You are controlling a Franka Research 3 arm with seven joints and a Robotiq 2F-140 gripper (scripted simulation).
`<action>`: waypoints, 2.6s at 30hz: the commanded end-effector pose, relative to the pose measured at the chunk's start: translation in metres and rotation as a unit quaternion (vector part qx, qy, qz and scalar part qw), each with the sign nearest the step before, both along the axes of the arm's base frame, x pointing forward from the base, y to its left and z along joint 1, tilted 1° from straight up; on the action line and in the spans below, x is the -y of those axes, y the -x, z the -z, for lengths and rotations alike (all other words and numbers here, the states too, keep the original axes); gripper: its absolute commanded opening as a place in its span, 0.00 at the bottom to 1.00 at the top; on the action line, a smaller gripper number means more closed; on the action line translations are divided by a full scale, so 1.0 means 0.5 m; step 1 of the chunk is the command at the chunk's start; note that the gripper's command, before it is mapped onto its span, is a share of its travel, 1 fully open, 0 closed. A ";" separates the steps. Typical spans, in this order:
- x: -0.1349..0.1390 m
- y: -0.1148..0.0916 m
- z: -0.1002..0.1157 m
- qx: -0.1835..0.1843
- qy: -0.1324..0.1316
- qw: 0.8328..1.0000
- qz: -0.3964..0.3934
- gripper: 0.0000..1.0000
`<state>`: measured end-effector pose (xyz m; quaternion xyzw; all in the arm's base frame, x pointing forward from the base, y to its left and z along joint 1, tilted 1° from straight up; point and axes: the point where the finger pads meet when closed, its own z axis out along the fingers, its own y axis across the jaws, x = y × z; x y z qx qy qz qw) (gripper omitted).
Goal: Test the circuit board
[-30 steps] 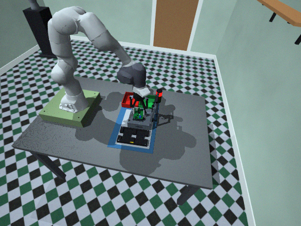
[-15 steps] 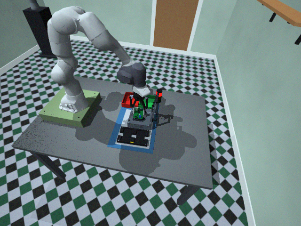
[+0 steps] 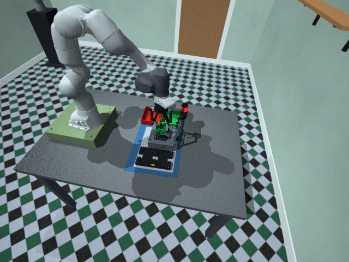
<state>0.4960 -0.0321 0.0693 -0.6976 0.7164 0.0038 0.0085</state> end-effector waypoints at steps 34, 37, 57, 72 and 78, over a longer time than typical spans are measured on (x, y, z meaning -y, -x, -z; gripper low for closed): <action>0.000 0.005 -0.105 -0.006 0.000 1.000 0.004 0.46; 0.000 0.005 -0.105 -0.006 0.000 1.000 0.004 0.46; -0.049 0.028 -0.091 -0.006 0.000 1.000 0.004 0.46; -0.245 0.120 -0.038 -0.006 0.000 1.000 0.004 0.46; -0.303 0.147 -0.022 -0.006 0.000 1.000 0.004 0.46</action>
